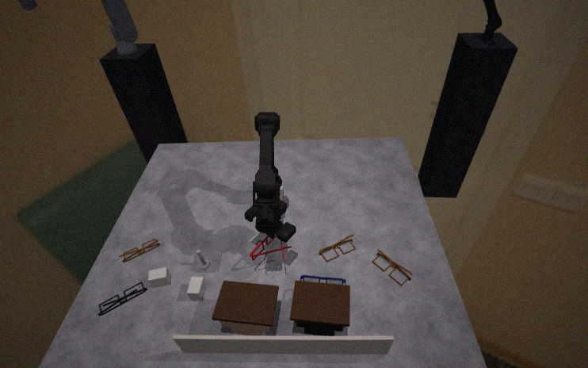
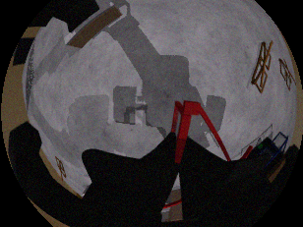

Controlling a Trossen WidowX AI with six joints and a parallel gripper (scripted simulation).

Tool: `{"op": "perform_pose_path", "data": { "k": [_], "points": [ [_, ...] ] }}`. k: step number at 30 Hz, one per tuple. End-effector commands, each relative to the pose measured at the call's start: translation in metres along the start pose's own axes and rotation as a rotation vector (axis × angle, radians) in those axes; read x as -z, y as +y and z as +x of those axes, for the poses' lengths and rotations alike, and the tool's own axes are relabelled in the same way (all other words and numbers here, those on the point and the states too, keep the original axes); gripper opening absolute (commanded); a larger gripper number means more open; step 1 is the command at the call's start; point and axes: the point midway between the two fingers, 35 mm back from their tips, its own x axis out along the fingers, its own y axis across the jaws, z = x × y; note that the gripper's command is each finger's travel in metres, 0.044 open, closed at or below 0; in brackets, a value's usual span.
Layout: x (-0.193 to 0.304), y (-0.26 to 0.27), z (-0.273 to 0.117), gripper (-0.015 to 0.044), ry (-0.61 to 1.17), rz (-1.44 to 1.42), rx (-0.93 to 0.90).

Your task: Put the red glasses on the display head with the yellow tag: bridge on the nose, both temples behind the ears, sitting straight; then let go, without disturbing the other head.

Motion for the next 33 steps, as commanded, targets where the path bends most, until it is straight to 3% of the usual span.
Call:
{"op": "perform_pose_path", "data": {
  "k": [1, 8, 33],
  "points": [
    [0.001, -0.001, -0.019, 0.0000, 0.006, -0.004, 0.003],
    [0.001, -0.002, -0.047, 0.0000, 0.006, -0.003, 0.002],
    [0.082, 0.062, -0.052, 0.0000, 0.018, 0.254, -0.007]
  ]
}}
